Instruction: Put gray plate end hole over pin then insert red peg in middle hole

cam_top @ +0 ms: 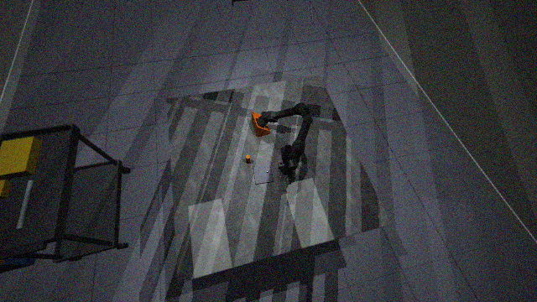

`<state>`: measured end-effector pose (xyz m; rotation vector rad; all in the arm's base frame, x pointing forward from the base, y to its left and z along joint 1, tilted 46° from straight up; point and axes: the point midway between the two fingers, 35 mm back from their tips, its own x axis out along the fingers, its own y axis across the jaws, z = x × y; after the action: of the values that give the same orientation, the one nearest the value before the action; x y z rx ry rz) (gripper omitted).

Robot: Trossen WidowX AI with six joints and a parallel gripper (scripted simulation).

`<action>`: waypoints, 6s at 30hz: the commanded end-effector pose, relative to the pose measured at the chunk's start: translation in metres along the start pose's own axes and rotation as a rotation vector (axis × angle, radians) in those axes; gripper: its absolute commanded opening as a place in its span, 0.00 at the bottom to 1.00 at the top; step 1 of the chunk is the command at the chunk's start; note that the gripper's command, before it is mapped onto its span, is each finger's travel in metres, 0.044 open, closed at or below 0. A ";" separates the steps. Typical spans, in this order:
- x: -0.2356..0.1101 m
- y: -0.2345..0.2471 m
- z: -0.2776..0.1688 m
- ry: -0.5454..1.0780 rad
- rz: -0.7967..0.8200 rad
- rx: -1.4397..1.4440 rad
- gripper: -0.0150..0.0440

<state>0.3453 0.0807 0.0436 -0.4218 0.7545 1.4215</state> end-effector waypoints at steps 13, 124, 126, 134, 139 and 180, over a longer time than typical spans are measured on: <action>-0.051 -0.003 0.003 0.014 -0.006 -0.006 0.25; 0.002 -0.017 -0.154 0.019 -0.004 0.218 0.25; 0.004 -0.017 -0.154 0.019 -0.004 0.218 0.25; 0.011 -0.017 -0.154 0.019 -0.004 0.218 0.25; 0.019 -0.017 -0.154 0.019 -0.004 0.218 0.25; -0.083 -0.021 -0.153 0.025 -0.005 0.218 1.00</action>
<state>0.3313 -0.0486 -0.0476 -0.2506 0.9321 1.3379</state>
